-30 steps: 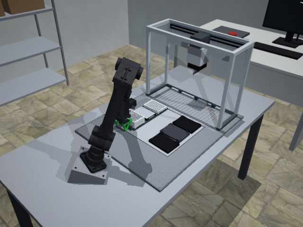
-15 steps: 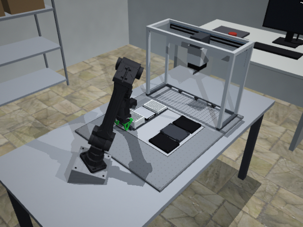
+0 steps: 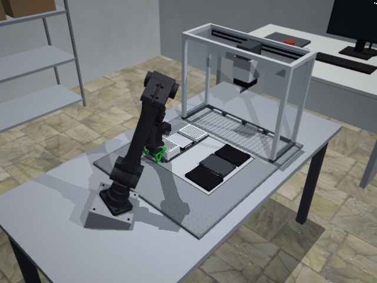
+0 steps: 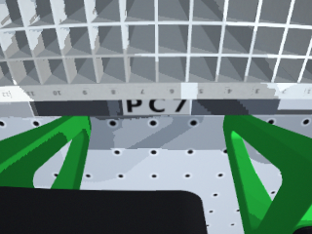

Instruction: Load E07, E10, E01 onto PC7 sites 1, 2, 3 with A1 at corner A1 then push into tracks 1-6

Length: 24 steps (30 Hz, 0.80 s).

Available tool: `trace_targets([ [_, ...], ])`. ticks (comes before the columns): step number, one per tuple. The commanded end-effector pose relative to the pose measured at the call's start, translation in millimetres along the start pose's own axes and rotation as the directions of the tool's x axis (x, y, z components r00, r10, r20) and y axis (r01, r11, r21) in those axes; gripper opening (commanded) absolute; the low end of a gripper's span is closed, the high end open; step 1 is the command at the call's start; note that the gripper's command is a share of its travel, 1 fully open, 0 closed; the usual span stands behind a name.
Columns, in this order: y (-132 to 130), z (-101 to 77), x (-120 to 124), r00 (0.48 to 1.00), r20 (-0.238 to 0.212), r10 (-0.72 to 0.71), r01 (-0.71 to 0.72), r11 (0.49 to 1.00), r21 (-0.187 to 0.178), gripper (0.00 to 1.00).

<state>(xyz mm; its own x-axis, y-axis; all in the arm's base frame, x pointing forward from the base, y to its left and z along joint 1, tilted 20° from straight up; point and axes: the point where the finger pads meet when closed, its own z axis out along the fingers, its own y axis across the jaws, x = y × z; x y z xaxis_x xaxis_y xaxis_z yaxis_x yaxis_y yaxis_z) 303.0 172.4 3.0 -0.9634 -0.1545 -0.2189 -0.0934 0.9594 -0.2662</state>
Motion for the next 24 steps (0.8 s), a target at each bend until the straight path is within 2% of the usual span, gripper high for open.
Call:
trace_targets([
  [1, 5.1, -7.2, -22.7, 1.000, 0.023, 0.006, -0.006, 1.000, -0.013, 0.80],
  [24, 5.2, -7.5, -32.7, 0.999, 0.032, 0.009, -0.009, 1.000, -0.014, 0.80],
])
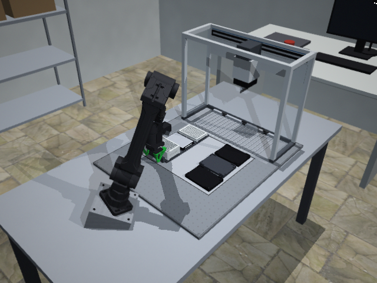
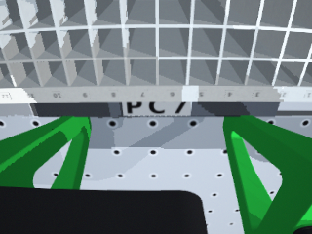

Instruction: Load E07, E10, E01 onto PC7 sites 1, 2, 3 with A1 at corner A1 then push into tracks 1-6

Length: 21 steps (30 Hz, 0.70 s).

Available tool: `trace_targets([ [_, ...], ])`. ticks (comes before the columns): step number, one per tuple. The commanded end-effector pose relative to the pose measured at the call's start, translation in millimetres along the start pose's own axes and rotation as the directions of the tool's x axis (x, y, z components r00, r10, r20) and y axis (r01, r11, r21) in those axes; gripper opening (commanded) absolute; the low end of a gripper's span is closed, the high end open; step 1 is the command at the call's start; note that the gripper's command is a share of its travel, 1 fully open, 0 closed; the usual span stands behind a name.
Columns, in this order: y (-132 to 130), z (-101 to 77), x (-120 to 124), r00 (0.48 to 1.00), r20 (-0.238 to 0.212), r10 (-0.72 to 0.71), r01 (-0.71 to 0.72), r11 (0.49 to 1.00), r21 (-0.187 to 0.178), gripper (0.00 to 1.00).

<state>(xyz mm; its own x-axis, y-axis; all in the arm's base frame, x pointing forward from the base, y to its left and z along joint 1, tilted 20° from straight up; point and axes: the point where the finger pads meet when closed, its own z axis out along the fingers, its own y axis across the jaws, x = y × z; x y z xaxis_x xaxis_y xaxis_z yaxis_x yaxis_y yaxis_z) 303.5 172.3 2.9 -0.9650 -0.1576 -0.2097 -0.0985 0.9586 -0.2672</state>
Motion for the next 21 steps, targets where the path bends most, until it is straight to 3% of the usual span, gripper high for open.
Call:
trace_targets([
  [1, 5.0, -8.0, -32.4, 0.999, 0.040, 0.014, -0.014, 1.000, -0.013, 0.80],
  [21, 5.3, -8.5, -40.9, 0.999, 0.044, 0.016, -0.016, 1.000, -0.015, 0.80],
])
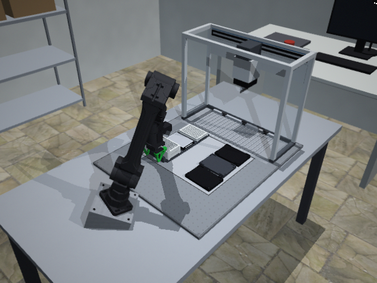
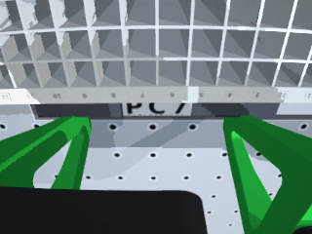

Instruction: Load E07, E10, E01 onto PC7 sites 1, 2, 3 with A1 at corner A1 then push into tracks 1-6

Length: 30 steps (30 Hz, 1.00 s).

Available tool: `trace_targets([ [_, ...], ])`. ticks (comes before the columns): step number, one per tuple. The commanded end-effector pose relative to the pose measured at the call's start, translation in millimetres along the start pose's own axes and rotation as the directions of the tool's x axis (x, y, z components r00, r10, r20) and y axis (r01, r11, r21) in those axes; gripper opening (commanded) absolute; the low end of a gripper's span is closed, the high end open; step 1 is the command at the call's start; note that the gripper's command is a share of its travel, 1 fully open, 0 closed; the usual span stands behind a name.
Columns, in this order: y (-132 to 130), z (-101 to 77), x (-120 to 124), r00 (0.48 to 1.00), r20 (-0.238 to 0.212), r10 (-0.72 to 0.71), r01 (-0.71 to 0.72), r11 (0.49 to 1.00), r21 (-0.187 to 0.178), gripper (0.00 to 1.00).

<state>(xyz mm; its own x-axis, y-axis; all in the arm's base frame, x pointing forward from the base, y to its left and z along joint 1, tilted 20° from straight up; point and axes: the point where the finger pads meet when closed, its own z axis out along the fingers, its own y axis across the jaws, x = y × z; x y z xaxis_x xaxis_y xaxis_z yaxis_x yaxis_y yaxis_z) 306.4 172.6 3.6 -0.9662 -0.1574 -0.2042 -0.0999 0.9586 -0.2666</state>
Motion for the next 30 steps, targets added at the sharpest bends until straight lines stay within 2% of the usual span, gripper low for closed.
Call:
trace_targets([
  [1, 5.2, -8.7, -38.0, 0.999, 0.049, 0.017, -0.016, 1.000, -0.014, 0.80],
  [30, 4.2, -9.3, -48.0, 0.999, 0.049, 0.019, -0.018, 1.000, -0.013, 0.80],
])
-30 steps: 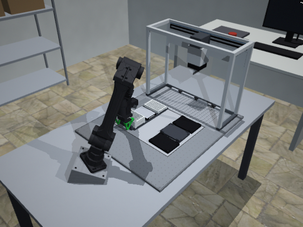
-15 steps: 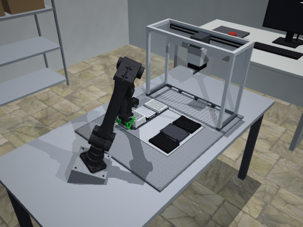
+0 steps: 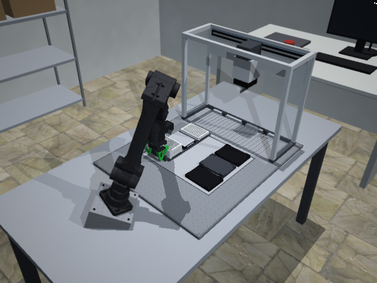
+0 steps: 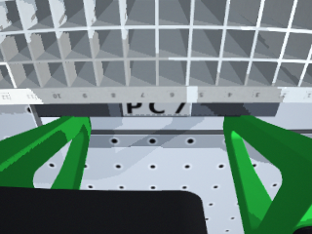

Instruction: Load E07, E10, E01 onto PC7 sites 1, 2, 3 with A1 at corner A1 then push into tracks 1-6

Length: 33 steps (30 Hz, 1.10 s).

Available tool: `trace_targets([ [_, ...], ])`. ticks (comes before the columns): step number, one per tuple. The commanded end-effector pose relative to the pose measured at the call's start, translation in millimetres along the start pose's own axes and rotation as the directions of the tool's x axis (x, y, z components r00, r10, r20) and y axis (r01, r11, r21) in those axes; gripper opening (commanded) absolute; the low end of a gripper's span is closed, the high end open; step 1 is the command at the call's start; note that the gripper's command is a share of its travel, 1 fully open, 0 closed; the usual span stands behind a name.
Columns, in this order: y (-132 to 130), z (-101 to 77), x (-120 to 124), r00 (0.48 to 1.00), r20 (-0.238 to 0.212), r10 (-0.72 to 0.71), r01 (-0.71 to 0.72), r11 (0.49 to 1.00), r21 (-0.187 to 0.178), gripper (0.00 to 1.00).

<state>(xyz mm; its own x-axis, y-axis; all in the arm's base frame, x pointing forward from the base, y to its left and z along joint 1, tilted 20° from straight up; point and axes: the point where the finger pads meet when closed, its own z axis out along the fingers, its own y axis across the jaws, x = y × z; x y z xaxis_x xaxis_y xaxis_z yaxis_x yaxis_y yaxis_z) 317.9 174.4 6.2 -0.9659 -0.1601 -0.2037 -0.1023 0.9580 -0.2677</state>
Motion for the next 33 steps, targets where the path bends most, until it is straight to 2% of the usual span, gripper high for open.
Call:
trace_targets([
  [1, 4.2, -9.2, -36.2, 0.999, 0.048, 0.022, -0.021, 1.000, -0.013, 0.80],
  [33, 3.0, -9.9, -47.9, 0.998, 0.049, 0.028, -0.027, 1.000, -0.014, 0.80],
])
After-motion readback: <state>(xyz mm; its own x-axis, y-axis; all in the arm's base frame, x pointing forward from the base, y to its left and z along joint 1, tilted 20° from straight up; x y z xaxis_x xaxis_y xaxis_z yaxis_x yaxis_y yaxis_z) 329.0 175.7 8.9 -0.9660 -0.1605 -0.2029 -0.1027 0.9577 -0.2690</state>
